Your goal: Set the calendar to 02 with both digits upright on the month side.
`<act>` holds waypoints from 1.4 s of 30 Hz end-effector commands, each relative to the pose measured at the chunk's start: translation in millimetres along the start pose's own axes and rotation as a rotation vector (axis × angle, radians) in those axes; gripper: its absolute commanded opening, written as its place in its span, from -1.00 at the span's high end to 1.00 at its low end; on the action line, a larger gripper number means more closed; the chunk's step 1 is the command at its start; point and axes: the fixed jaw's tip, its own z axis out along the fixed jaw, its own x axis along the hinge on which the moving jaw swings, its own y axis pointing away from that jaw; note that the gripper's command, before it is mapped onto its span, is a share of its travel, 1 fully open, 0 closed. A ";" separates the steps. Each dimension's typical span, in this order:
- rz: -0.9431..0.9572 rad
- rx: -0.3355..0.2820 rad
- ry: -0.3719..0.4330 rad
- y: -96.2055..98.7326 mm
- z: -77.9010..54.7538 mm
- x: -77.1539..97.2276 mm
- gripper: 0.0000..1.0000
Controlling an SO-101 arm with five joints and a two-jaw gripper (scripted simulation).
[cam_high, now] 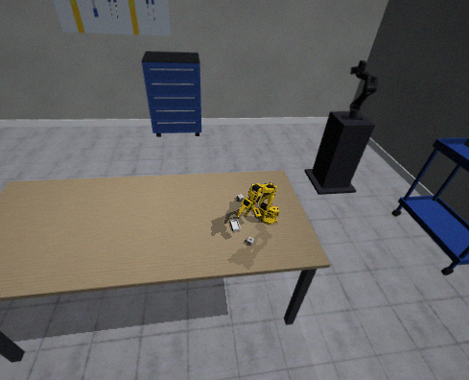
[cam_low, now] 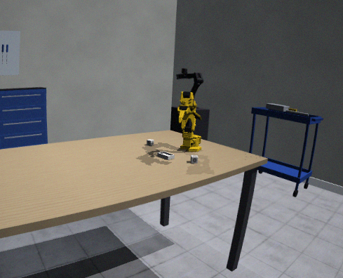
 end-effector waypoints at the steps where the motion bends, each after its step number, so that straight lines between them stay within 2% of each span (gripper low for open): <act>1: 0.155 0.061 0.072 -6.4 -6.4 30.4 0.30; 4: 0.277 0.067 0.134 -3.2 -8.0 55.4 0.30; 6: 0.277 0.067 0.134 -3.2 -8.0 55.4 0.30; 10: 0.453 0.077 0.225 6.3 -12.9 90.1 0.30; 21: 0.910 0.099 0.459 57.2 -37.1 164.8 0.30; 23: 0.910 0.099 0.459 57.2 -37.1 164.8 0.30; 25: 1.029 0.120 0.525 72.9 -47.1 181.3 0.30; 31: 1.244 0.140 0.639 108.6 -65.2 201.8 0.30; 38: 1.419 0.158 0.733 140.2 -81.0 211.7 0.30; 42: 1.452 0.162 0.752 146.5 -84.1 212.8 0.30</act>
